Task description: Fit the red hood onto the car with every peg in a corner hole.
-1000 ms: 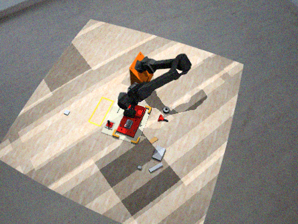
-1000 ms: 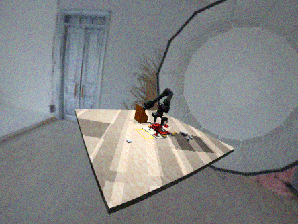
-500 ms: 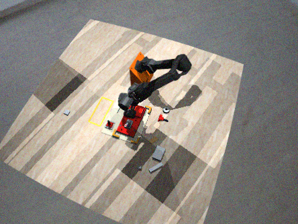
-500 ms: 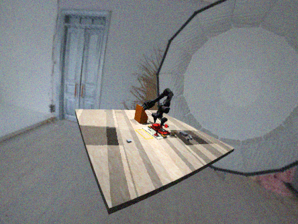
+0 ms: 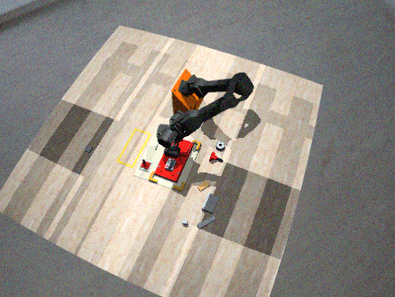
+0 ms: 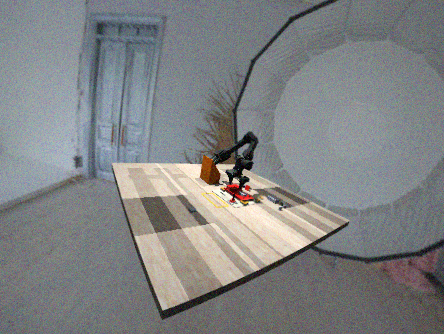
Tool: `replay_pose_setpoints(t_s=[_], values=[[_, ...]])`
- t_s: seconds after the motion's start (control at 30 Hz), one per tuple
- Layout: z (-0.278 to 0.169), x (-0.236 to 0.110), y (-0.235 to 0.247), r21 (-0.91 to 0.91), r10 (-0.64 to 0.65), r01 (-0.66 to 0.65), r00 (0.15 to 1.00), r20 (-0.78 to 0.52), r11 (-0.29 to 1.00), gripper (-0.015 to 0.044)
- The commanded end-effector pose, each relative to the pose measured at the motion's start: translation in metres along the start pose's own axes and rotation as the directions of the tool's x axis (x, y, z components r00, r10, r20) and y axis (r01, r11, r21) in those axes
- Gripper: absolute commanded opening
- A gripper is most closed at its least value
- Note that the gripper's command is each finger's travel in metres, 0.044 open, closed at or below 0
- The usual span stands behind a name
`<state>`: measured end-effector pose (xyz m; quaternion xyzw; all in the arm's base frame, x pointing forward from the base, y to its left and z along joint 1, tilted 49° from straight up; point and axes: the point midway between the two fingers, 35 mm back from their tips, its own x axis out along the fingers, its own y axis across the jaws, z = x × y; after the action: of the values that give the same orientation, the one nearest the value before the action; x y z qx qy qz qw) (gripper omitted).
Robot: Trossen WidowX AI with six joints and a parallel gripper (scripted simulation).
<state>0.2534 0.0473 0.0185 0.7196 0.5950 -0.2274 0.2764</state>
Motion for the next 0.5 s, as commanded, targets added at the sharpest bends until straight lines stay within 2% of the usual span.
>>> replay_pose_setpoints(t_s=[0.0, 0.47], values=[[-0.0001, 0.0023, -0.0012, 0.009, -0.001, 0.001, 1.0, -0.005, 1.0, 0.044], [-0.0004, 0.0091, -0.0014, 0.009, -0.001, 0.001, 1.0, -0.006, 1.0, 0.044]])
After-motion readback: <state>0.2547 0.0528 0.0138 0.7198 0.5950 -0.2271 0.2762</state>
